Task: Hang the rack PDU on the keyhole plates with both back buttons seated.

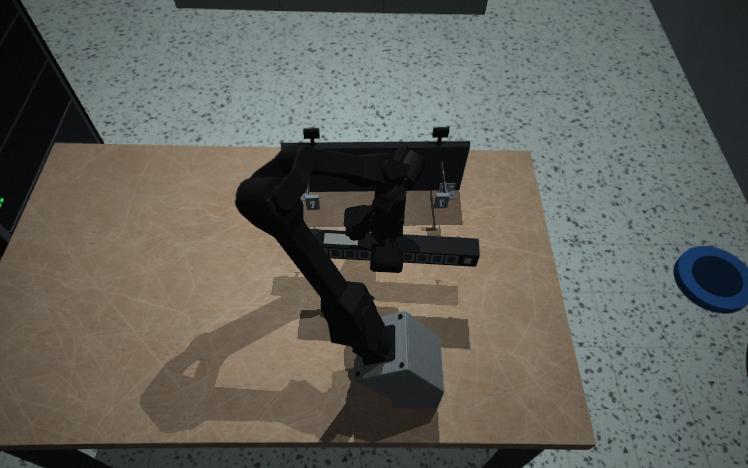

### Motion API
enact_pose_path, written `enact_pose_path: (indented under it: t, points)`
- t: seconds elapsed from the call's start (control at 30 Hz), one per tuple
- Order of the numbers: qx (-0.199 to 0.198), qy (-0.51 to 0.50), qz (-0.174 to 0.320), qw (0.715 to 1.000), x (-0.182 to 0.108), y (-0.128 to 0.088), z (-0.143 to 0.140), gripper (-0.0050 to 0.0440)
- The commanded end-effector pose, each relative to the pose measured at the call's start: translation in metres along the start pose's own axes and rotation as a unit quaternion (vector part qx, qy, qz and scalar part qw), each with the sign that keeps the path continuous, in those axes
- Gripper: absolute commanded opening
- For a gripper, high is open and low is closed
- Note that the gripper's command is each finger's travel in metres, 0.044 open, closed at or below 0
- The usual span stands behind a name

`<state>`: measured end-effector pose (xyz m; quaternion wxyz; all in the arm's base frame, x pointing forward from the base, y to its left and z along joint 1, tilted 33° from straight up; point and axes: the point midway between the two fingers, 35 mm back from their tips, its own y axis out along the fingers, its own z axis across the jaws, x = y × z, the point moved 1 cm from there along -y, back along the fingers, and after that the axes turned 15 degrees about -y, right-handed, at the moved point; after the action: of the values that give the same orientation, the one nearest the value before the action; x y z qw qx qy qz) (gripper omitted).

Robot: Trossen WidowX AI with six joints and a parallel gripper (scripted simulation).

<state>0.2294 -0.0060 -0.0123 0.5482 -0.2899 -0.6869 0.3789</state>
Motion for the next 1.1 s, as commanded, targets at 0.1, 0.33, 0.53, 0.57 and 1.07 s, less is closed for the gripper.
enact_pose_path:
  t: [0.1, 0.33, 0.53, 0.57, 1.07]
  points:
    - [-0.014, -0.011, 0.012, 1.0, -0.001, -0.019, -0.008, -0.005]
    - [-0.005, -0.012, 0.009, 1.0, -0.004, -0.003, -0.024, -0.005]
    - [-0.008, -0.026, 0.008, 1.0, -0.004, 0.013, -0.048, -0.005]
    - [-0.008, -0.026, 0.008, 1.0, -0.004, 0.013, -0.048, -0.005]
    - [-0.011, -0.047, 0.005, 0.999, -0.001, 0.035, -0.08, -0.005]
